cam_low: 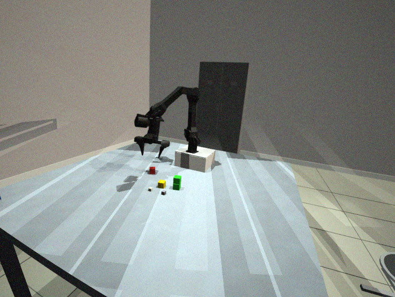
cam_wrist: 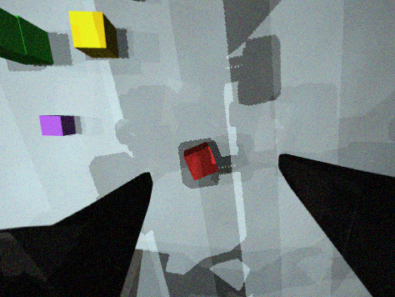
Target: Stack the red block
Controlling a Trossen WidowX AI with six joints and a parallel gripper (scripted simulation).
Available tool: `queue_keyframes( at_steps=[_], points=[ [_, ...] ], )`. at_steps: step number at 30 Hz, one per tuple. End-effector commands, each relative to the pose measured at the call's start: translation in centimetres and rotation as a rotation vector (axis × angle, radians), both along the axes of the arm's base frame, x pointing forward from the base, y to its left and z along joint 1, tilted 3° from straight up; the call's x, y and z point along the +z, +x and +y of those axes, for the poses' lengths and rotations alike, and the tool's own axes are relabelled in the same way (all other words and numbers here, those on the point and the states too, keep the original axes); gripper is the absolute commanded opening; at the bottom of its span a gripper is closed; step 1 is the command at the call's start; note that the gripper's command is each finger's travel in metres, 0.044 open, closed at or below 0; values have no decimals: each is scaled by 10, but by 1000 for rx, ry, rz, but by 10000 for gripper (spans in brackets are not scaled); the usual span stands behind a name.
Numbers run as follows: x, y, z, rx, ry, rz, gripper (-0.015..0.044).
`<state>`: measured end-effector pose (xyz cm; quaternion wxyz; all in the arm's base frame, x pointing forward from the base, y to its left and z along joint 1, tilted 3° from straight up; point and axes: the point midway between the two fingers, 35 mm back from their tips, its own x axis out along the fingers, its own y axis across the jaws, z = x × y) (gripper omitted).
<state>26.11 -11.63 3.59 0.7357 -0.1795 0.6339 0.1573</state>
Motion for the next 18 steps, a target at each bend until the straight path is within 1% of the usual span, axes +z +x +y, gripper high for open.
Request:
queue_keyframes(
  at_steps=[1, 4, 11, 18],
  points=[
    [-8, -9, -2, 143, -11, 100, 440],
    [-12, -14, -2, 235, -10, 161, 440],
    [-14, -15, -6, 241, -10, 165, 440],
    [-55, -16, -6, 241, -10, 166, 440]
  ],
)
